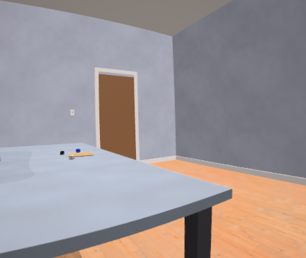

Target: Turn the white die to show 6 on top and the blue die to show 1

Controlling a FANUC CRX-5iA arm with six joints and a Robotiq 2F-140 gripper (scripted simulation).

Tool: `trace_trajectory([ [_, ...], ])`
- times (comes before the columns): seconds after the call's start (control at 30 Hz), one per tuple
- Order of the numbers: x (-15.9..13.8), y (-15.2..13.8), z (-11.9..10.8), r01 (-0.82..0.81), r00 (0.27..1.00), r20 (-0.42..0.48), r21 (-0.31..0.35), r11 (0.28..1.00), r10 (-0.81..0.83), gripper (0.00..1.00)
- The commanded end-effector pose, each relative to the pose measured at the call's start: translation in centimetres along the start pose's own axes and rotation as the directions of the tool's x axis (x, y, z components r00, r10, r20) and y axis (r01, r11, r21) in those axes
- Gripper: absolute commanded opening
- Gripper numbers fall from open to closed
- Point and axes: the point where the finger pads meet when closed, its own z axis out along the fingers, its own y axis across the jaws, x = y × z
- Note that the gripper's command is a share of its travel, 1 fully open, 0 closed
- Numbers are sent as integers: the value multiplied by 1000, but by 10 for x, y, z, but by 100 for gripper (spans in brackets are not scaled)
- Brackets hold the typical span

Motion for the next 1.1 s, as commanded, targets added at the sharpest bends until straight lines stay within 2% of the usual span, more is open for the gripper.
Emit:
trace_trajectory([
  [0.0, 0, 0, 0, 0, 1000, 0, 0, 1000, 0, 100],
  [0.67, 3, -3, 3, 4, 1000, 2, 1, 1000, -4, 100],
  [0.77, 14, -17, 13, 19, 1000, 12, 5, 1000, -19, 100],
  [0.9, 42, -59, 43, 68, 997, 39, 15, 998, -68, 100],
  [0.93, 42, -59, 43, 68, 997, 39, 15, 998, -68, 100],
  [0.97, 51, -74, 52, 86, 995, 47, 17, 996, -87, 100],
  [1.0, 51, -74, 52, 86, 995, 47, 17, 996, -87, 100],
  [1.03, 61, -92, 62, 107, 993, 55, 19, 994, -107, 100],
  [1.07, 61, -92, 62, 107, 993, 55, 19, 994, -107, 100],
])
